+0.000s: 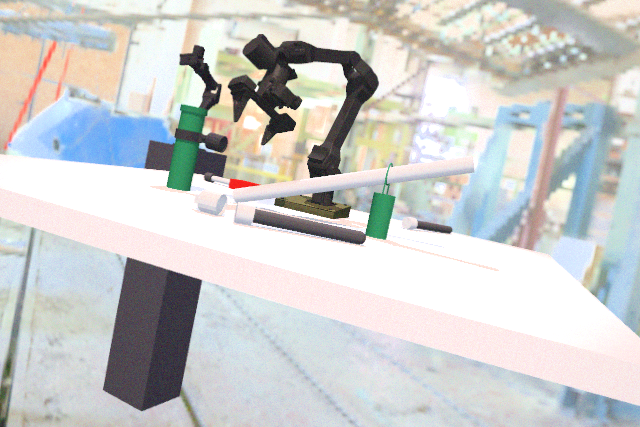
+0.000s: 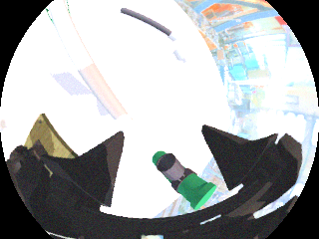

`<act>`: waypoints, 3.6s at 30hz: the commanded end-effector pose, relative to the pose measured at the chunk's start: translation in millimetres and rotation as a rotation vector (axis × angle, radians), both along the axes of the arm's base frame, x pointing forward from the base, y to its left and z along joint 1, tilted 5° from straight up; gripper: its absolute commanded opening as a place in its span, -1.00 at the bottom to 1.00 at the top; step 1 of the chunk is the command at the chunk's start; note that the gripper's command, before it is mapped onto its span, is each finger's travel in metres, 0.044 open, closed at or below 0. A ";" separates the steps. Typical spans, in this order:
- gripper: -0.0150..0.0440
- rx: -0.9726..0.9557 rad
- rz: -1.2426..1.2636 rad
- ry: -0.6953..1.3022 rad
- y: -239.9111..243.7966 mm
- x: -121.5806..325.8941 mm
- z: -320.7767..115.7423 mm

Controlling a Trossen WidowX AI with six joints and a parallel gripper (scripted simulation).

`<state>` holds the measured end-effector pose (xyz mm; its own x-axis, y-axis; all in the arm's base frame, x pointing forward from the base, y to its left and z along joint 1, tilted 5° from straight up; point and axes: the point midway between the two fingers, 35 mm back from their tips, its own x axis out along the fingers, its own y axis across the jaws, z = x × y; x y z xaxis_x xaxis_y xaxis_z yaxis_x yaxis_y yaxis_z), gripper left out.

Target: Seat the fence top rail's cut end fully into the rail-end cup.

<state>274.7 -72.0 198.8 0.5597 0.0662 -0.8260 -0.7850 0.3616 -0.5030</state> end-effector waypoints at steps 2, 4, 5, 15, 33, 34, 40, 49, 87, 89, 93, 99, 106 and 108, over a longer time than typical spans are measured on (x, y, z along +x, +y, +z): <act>1.00 0.205 -0.348 0.020 28.3 -9.2 24.5; 1.00 0.284 -0.476 0.023 38.2 -14.2 32.5; 1.00 0.324 -0.539 0.024 43.0 -17.0 36.5; 1.00 0.643 -0.997 0.021 75.3 -44.0 64.3; 1.00 0.807 -1.436 0.182 86.6 -32.5 37.4; 1.00 0.828 -1.522 0.207 88.9 -30.8 32.3; 1.00 0.898 -2.062 0.294 102.4 -23.6 2.0; 1.00 0.890 -2.477 0.270 112.6 -21.4 -20.3; 1.00 0.890 -2.477 0.270 113.6 -11.9 -92.5; 1.00 0.890 -2.477 0.270 113.6 -11.5 -95.7; 1.00 0.890 -2.477 0.270 113.7 -10.9 -102.0; 1.00 0.890 -2.477 0.270 113.7 -10.2 -111.5; 1.00 0.890 -2.477 0.270 113.7 -9.8 -122.5; 1.00 0.890 -2.477 0.270 113.7 -9.8 -125.7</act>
<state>266.2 42.5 78.4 0.1140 0.0147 -0.9934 0.9800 0.1627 0.1149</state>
